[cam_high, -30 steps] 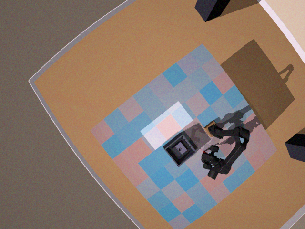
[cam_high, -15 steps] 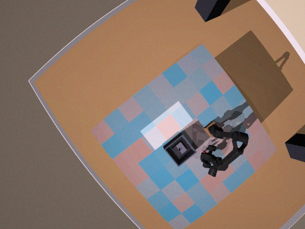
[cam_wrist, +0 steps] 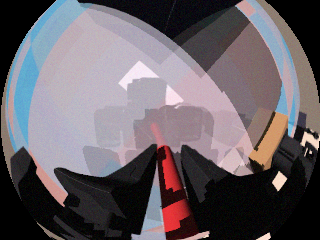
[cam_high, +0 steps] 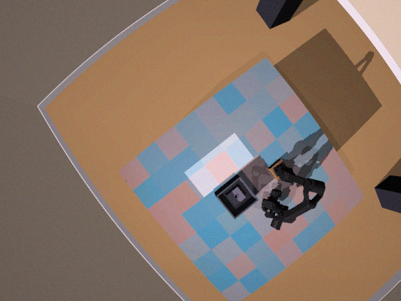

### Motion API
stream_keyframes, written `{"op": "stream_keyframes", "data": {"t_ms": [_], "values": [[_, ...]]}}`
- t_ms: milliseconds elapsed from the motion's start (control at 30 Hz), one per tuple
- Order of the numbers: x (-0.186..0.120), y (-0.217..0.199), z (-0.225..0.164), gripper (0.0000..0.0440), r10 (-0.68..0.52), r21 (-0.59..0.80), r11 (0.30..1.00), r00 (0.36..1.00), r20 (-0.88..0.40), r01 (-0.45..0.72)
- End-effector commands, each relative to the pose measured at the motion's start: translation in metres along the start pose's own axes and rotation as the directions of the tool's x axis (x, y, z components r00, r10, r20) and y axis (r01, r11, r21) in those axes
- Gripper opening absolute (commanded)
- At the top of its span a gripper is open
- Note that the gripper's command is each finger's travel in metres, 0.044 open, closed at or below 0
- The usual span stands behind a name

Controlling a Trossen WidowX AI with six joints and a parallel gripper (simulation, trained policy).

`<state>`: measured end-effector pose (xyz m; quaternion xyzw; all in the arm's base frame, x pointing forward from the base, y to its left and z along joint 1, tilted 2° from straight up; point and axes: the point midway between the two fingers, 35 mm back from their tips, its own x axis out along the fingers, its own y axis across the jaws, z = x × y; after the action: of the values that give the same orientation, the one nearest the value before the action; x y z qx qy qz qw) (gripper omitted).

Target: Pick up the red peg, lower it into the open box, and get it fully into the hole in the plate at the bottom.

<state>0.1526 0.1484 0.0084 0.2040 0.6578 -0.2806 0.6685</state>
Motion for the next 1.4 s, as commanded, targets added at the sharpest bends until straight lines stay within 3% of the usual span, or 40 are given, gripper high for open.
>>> {"op": "stream_keyframes", "data": {"t_ms": [0,200,767,1367], "values": [[0.004,0.000,0.000,0.0039,-0.027,-0.004,1.000,1.000,-0.005,0.027],[-0.015,0.007,0.010,0.0000,-0.009,-0.018,1.000,0.999,0.040,0.009],[-0.094,0.019,0.055,0.0000,0.074,0.069,0.994,0.984,0.159,-0.086],[-0.115,0.013,0.142,0.0000,0.068,0.255,0.957,0.962,0.266,-0.138]]}}
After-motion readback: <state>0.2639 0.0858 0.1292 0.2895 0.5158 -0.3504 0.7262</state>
